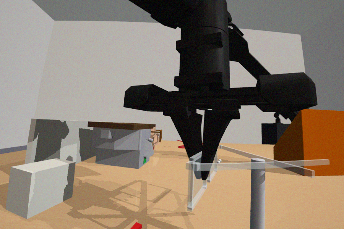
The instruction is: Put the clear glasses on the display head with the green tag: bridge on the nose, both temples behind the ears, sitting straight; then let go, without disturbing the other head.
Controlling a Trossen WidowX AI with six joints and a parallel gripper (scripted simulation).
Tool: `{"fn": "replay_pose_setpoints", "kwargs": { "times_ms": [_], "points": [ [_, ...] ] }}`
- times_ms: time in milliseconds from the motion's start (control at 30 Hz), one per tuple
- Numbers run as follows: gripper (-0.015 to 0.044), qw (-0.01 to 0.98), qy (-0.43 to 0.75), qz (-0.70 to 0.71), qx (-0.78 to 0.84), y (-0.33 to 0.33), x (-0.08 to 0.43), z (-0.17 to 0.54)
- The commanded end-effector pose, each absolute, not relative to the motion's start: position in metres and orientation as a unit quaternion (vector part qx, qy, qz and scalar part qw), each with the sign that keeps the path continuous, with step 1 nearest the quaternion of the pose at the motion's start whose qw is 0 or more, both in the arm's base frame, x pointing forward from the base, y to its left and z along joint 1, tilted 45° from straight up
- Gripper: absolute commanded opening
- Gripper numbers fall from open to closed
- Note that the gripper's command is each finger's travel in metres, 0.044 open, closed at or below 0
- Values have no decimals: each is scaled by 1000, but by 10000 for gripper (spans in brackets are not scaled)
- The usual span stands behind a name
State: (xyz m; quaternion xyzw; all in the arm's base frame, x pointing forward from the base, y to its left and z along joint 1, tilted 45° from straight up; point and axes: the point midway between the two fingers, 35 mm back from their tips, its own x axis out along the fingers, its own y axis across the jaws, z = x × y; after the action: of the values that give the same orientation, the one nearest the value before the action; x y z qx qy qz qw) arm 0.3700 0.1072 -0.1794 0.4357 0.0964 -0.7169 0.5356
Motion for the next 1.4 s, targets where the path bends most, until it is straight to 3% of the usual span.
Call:
{"fn": "replay_pose_setpoints", "kwargs": {
  "times_ms": [0, 1367],
  "points": [
    [0, 538, 94, -716, 435, 103, 372, -175],
    [0, 538, 93, -716, 435, 87, 370, -161]
  ]
}}
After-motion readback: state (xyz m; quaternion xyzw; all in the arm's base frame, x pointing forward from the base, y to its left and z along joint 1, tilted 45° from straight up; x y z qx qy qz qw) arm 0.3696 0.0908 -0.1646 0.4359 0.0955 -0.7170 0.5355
